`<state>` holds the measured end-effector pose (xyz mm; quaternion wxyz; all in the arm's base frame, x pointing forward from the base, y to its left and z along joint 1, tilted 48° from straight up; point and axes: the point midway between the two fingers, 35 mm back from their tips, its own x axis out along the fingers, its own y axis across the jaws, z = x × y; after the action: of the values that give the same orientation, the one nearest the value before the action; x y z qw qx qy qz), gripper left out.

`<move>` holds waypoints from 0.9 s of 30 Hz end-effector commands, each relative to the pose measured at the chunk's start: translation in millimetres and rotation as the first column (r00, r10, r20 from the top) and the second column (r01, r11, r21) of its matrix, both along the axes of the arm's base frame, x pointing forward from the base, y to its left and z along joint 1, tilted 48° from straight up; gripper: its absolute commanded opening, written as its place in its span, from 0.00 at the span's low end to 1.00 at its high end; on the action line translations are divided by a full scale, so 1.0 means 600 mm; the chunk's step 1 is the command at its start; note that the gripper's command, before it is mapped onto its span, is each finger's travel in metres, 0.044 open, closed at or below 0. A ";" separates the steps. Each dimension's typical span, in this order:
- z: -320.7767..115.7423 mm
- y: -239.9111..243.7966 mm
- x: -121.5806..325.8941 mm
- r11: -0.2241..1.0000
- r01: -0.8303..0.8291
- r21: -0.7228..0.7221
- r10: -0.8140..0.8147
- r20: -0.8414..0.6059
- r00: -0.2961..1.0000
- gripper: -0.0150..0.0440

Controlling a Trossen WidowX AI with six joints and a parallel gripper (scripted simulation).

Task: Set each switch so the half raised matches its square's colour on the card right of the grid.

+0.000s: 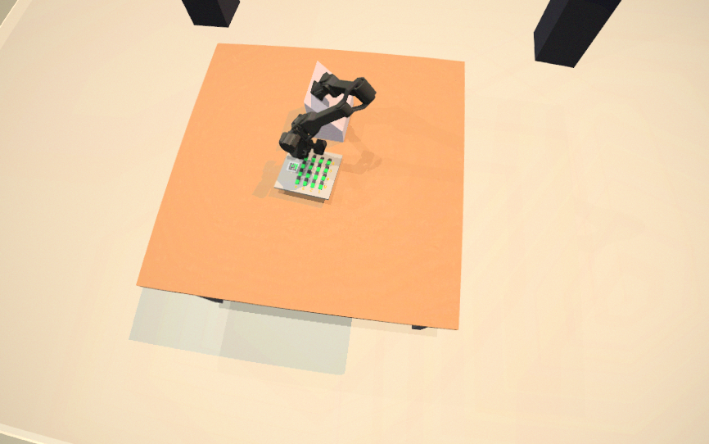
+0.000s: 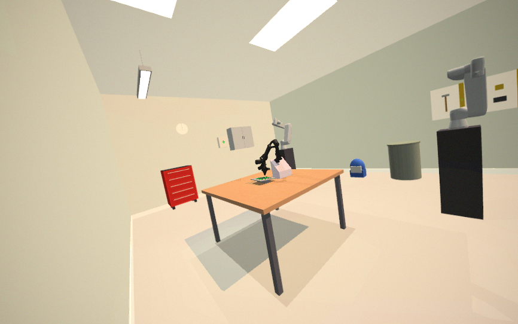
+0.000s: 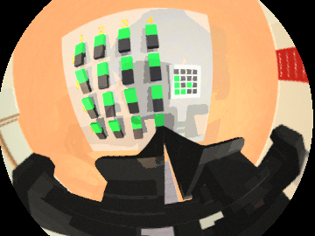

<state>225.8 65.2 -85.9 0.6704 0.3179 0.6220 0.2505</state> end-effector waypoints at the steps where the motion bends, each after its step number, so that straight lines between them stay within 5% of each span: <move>1: 0.041 -0.047 -0.001 1.000 0.023 -0.005 -0.022 0.028 0.999 0.25; 14: 0.126 -0.020 0.081 1.000 0.025 -0.001 -0.024 0.034 0.999 0.25; 27: 0.128 -0.019 0.082 1.000 0.025 -0.001 -0.025 0.033 0.999 0.25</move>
<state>275.1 53.2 -9.9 0.6853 0.3184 0.6067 0.2467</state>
